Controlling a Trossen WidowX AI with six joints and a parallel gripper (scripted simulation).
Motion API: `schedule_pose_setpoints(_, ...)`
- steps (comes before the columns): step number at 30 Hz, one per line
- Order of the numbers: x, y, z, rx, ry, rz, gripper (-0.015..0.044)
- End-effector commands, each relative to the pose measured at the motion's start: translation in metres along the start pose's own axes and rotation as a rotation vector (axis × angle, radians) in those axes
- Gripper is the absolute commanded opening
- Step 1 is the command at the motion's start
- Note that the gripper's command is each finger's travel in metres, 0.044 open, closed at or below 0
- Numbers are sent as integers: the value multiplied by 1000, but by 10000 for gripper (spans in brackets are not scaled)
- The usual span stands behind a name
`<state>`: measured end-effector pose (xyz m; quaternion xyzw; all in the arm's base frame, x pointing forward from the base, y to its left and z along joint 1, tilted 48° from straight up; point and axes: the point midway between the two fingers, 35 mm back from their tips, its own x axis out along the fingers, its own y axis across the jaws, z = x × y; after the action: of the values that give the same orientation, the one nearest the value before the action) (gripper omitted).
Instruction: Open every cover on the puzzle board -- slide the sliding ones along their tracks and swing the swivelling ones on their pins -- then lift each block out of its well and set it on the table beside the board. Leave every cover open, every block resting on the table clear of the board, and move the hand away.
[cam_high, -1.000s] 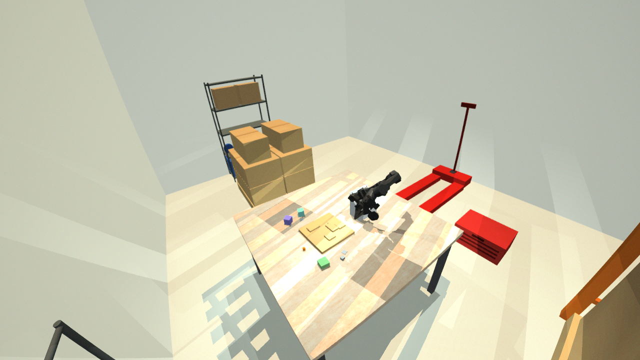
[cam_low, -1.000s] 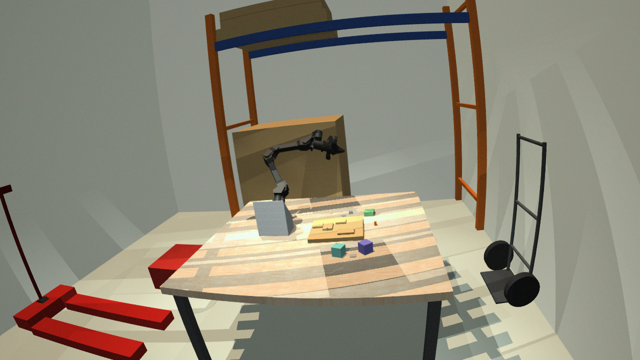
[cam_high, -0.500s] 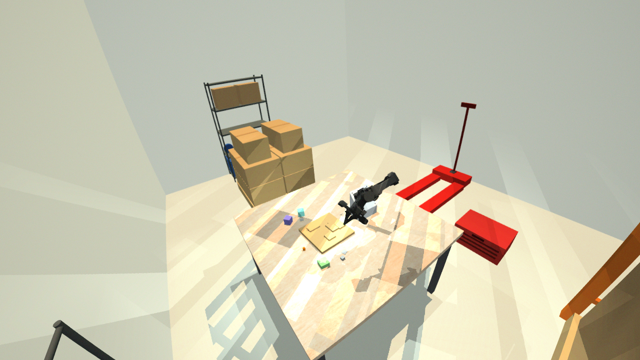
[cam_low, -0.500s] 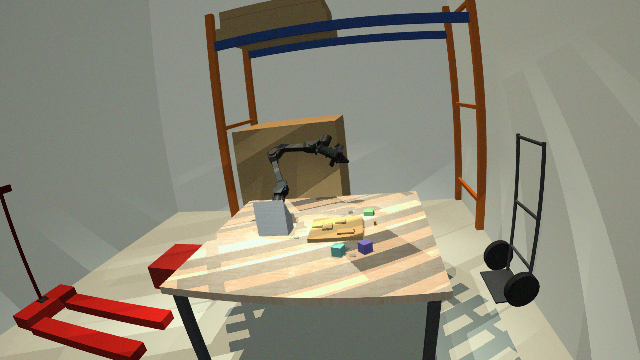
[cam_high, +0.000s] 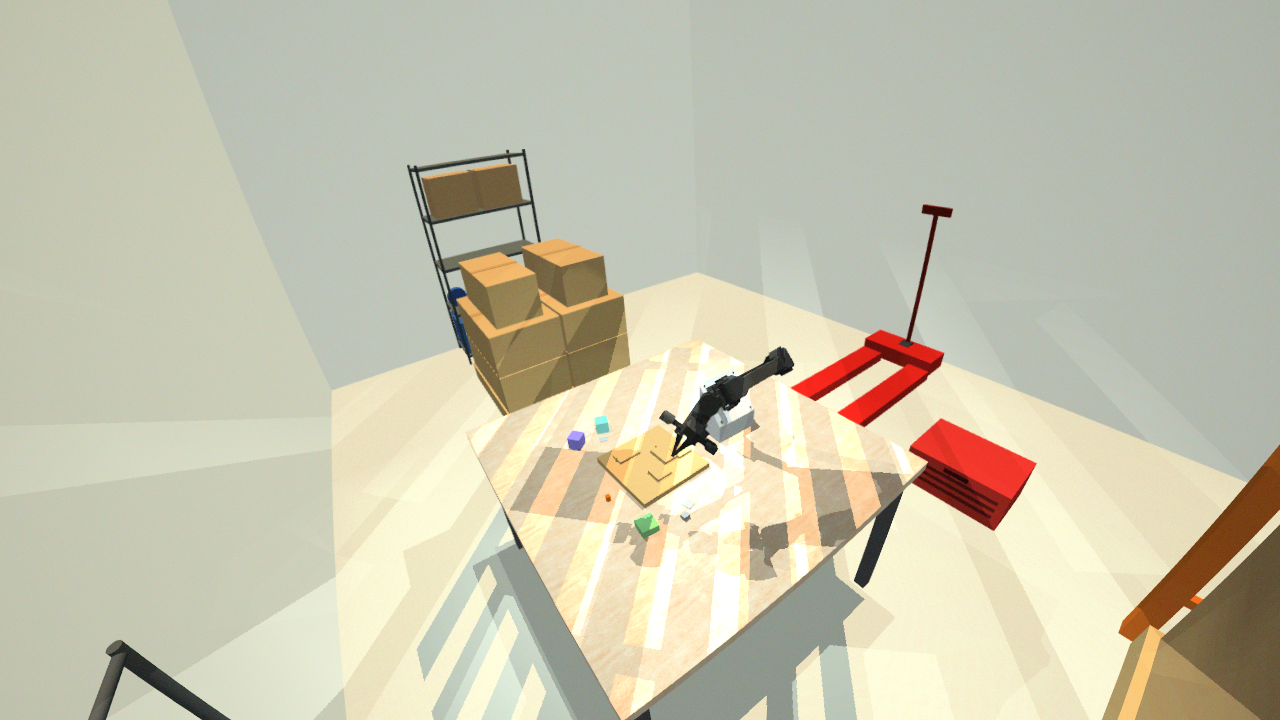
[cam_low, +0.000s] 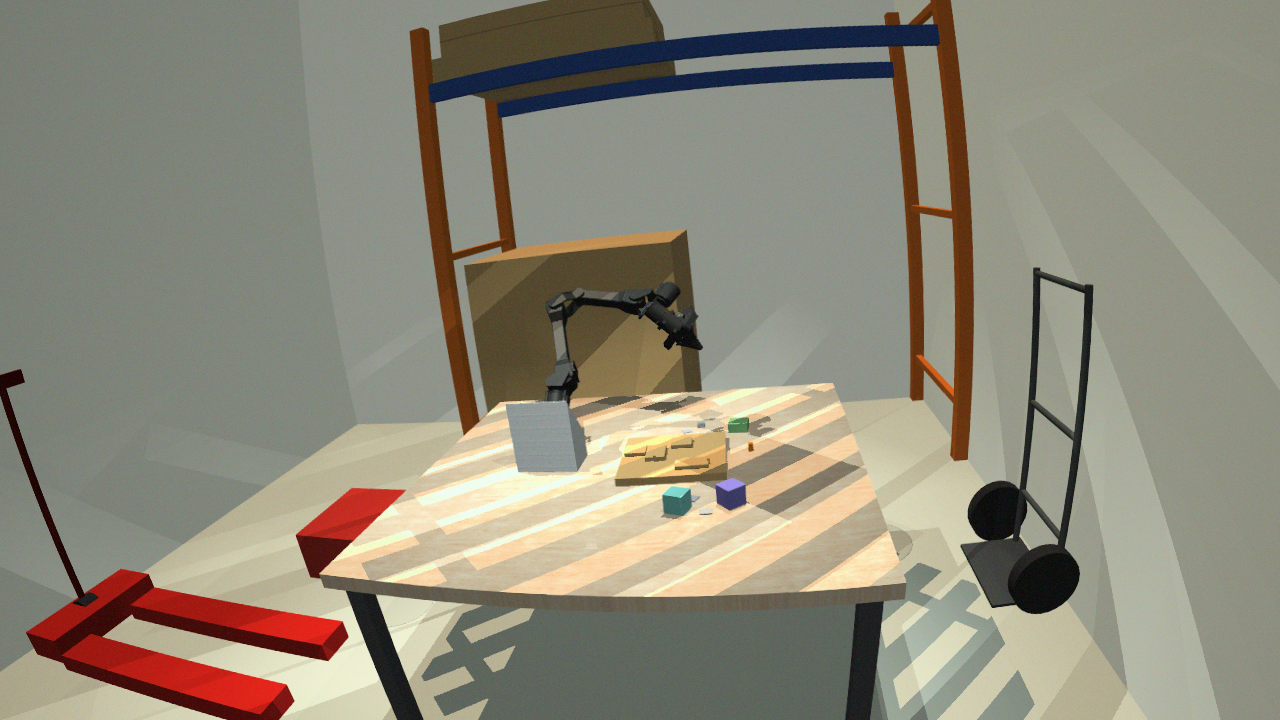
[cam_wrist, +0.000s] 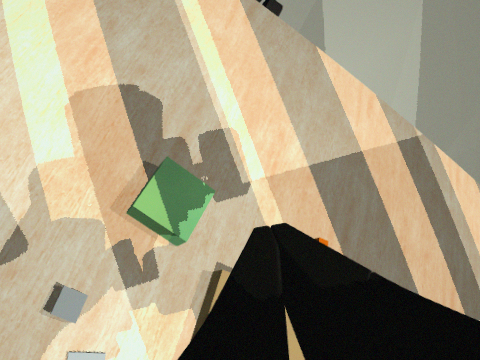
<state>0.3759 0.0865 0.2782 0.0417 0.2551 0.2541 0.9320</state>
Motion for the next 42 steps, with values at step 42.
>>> schedule_pose_setpoints(42,58,-11,-232,556,694,296,0)
